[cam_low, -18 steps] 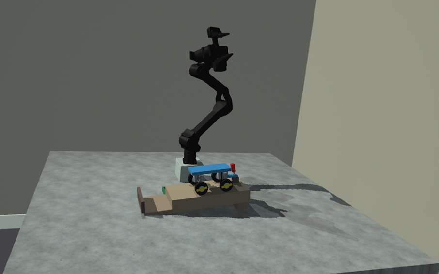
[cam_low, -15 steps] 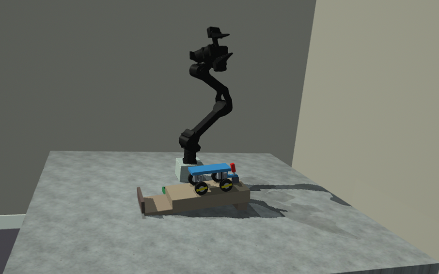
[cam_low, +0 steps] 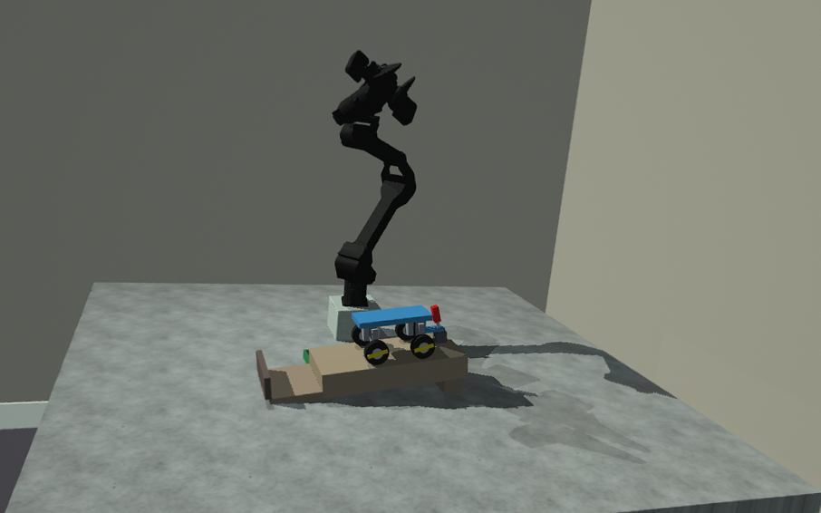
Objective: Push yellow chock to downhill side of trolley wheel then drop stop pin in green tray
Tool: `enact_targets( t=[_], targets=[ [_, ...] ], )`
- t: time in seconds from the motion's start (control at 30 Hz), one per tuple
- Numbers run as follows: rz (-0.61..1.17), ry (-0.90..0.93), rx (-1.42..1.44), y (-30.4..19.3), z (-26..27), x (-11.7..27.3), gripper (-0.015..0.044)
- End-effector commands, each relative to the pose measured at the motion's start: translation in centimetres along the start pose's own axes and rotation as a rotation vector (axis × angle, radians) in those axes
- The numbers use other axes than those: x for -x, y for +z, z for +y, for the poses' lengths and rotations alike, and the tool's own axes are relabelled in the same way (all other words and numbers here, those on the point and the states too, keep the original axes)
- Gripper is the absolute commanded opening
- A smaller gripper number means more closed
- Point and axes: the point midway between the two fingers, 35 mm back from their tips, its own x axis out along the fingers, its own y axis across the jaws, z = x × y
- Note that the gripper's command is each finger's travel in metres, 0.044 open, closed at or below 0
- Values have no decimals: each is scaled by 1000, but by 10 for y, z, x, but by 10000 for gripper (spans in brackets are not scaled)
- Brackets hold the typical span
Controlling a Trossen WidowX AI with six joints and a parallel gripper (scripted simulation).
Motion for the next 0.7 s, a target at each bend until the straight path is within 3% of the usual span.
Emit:
enact_targets(
  t=[0.0,0.3,0.67],
  targets=[
    [12,-44,-290,-30,-13,-5,190],
    [112,-116,-907,-107,-10,-24,190],
    [307,-165,-1443,-172,43,-43,190]
  ],
)
